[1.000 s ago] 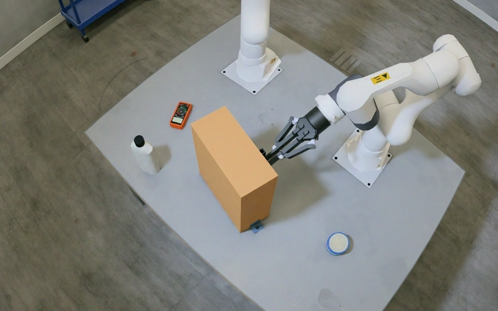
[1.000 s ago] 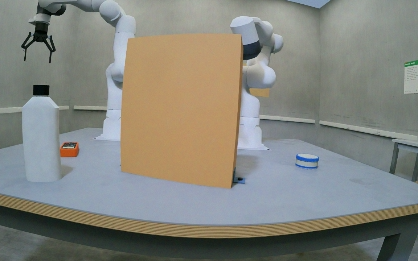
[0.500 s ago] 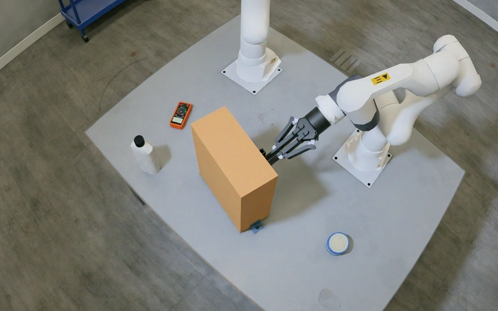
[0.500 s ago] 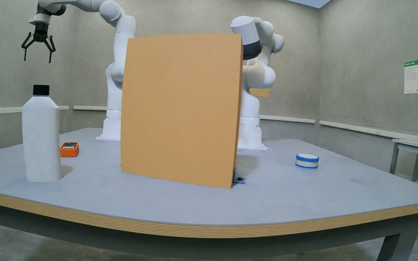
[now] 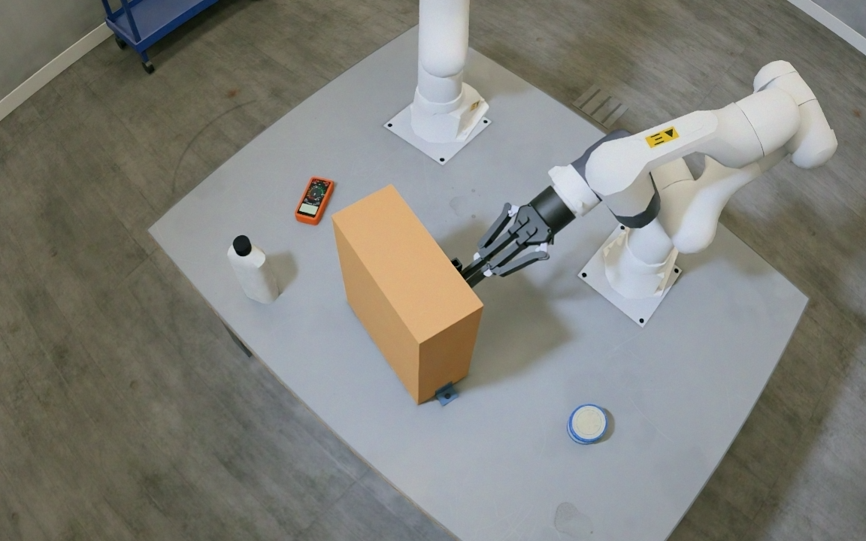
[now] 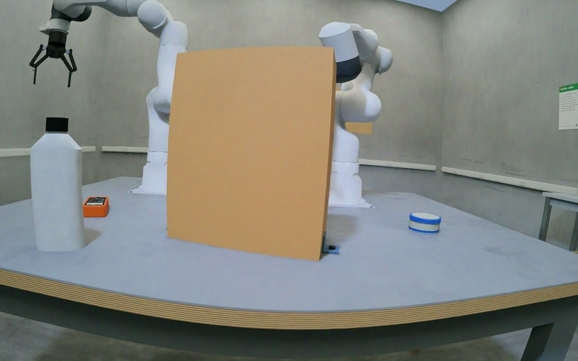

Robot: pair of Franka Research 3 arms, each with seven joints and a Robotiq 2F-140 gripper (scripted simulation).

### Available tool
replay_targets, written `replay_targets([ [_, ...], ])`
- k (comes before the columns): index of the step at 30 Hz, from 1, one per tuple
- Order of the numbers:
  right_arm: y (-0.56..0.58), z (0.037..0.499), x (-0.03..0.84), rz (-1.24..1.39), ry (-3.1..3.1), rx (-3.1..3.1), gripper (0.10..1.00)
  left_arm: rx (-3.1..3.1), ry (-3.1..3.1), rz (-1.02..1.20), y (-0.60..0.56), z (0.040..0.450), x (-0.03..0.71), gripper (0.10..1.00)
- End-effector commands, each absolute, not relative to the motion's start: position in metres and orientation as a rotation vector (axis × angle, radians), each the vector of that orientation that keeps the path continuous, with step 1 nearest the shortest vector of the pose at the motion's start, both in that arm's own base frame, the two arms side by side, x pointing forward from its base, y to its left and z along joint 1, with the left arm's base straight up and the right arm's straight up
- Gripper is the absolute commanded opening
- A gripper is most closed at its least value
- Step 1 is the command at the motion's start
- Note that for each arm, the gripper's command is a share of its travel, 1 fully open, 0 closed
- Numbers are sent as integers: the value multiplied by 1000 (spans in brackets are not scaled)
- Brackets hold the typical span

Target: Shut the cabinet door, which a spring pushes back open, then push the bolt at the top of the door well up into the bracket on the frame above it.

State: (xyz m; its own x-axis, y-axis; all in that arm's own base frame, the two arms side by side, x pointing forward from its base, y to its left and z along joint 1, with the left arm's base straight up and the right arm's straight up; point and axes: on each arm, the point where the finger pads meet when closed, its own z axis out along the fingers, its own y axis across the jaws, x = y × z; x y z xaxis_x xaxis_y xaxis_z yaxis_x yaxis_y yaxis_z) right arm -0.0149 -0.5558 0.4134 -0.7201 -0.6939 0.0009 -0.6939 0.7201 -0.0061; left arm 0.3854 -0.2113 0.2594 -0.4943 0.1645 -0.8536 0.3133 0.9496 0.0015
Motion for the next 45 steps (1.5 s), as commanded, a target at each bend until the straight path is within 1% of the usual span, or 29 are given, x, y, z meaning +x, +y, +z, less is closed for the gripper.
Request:
replay_targets([
  [1,-556,413,-15,-10,2912,-1175,1000,333,2074,-193,-214,273,392,99],
  [11,-556,413,-15,-10,2912,-1175,1000,333,2074,-193,-214,273,392,99],
  [18,-556,413,-15,-10,2912,-1175,1000,333,2074,-193,-214,281,392,99],
  [45,-556,413,-15,-10,2912,-1175,1000,333,2074,-193,-214,281,392,99],
])
